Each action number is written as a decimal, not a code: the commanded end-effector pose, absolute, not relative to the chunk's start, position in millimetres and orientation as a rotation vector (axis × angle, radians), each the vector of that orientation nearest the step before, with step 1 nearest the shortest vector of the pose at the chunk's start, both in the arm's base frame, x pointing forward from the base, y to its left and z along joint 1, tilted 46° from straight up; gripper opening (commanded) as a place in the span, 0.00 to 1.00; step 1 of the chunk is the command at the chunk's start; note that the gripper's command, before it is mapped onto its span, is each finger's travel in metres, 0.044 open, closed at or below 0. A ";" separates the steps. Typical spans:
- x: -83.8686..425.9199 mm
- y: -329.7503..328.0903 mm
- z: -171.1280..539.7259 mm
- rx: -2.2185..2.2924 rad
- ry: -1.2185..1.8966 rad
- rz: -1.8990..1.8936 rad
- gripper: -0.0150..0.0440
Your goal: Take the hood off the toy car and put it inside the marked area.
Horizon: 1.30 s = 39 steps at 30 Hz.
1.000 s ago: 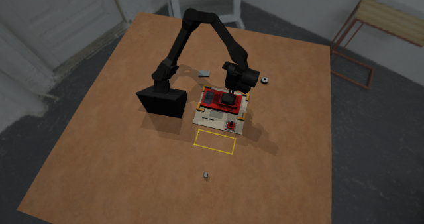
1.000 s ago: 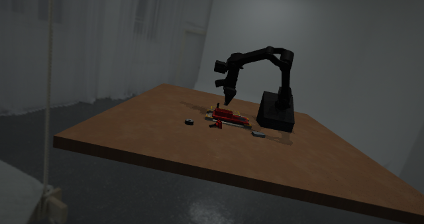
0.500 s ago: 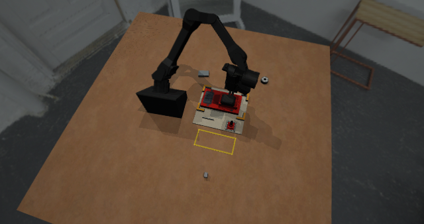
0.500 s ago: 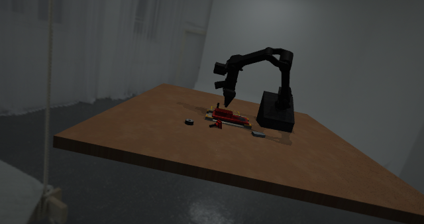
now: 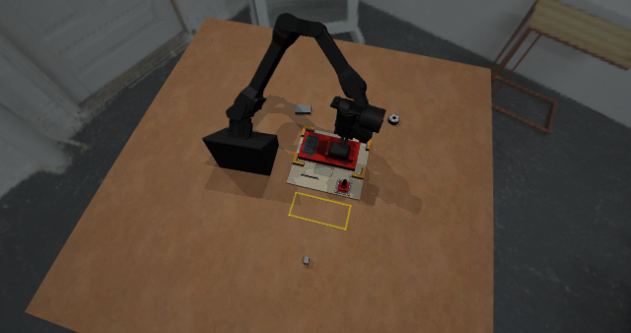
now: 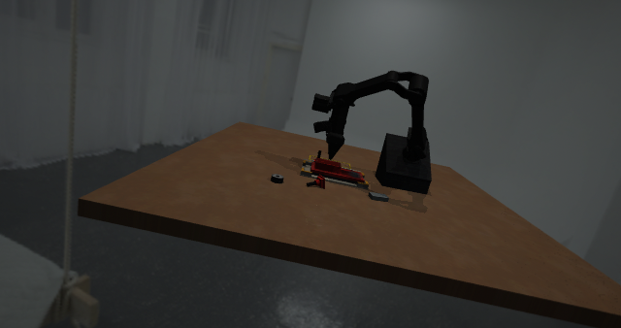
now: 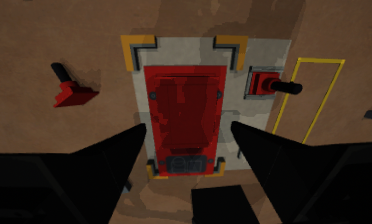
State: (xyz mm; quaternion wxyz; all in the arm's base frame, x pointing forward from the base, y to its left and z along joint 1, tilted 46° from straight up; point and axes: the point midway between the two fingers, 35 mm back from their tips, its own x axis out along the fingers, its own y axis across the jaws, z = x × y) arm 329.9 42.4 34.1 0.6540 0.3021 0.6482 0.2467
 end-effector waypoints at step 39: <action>330.1 60.1 18.3 0.695 1.470 0.563 1.00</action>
